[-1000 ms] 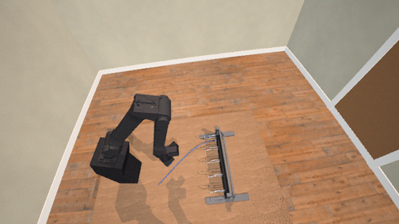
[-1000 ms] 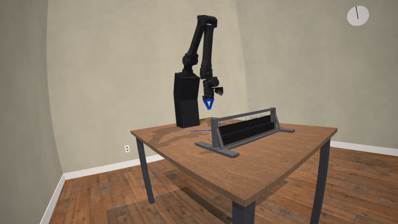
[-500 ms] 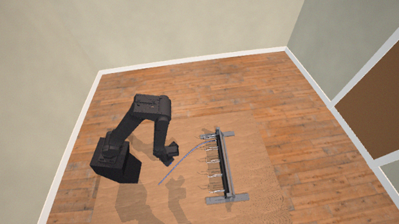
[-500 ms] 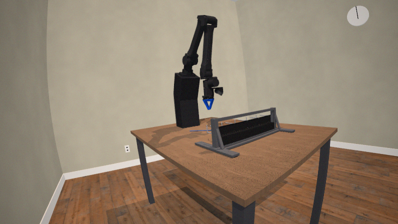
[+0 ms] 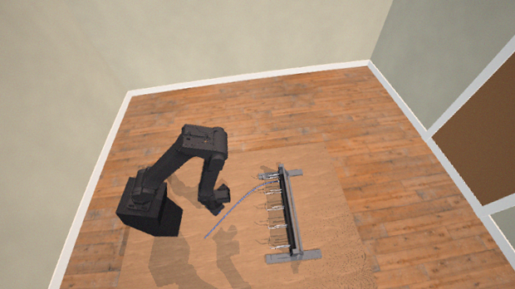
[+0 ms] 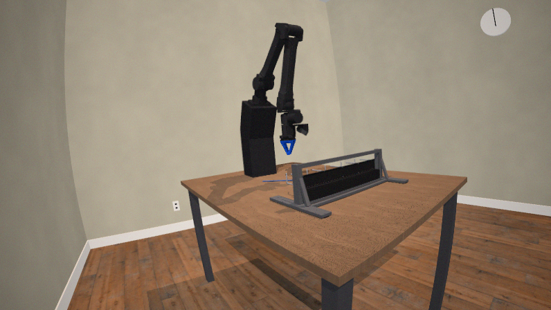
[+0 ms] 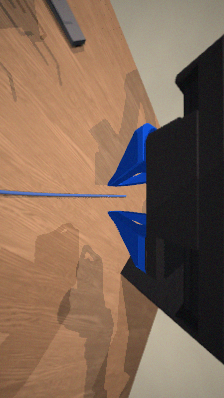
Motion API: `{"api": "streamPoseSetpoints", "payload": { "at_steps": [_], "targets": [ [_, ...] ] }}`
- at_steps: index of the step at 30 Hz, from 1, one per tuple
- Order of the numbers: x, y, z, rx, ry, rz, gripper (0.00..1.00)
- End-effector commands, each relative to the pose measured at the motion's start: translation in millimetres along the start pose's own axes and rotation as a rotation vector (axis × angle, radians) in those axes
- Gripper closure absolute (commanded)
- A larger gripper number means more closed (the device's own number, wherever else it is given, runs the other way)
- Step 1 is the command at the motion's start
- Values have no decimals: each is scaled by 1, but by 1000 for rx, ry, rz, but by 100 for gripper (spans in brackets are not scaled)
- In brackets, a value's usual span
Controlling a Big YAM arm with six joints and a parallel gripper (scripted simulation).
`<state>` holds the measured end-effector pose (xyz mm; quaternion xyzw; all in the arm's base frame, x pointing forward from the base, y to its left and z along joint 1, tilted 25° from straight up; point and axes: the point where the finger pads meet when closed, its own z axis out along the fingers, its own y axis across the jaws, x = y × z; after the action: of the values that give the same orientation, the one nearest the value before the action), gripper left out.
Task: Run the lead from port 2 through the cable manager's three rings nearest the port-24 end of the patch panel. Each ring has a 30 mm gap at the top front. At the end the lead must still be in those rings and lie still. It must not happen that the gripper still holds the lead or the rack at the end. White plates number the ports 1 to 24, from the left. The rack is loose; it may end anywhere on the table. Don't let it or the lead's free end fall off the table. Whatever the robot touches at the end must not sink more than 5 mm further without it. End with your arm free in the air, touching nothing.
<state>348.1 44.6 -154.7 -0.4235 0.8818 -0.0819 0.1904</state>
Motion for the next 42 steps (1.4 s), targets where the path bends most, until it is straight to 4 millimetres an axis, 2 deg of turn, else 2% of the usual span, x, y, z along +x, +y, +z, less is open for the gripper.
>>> {"api": "streamPoseSetpoints", "payload": {
  "at_steps": [1, 6, 20, 22, 32, 39, 40, 42],
  "targets": [
    [-2, -9, 8, 17, -18, 7, 68],
    [-2, -9, 18, 16, -17, 9, 68],
    [-1, -9, 75, 16, -17, 6, 68],
    [-1, -9, 75, 16, -17, 6, 68],
    [-1, -9, 111, 16, -16, 7, 68],
    [-1, -9, 121, 16, -16, 8, 68],
    [-13, -22, 115, 40, -41, 10, 68],
    [-12, -22, 117, 39, -39, 10, 68]
  ]
}}
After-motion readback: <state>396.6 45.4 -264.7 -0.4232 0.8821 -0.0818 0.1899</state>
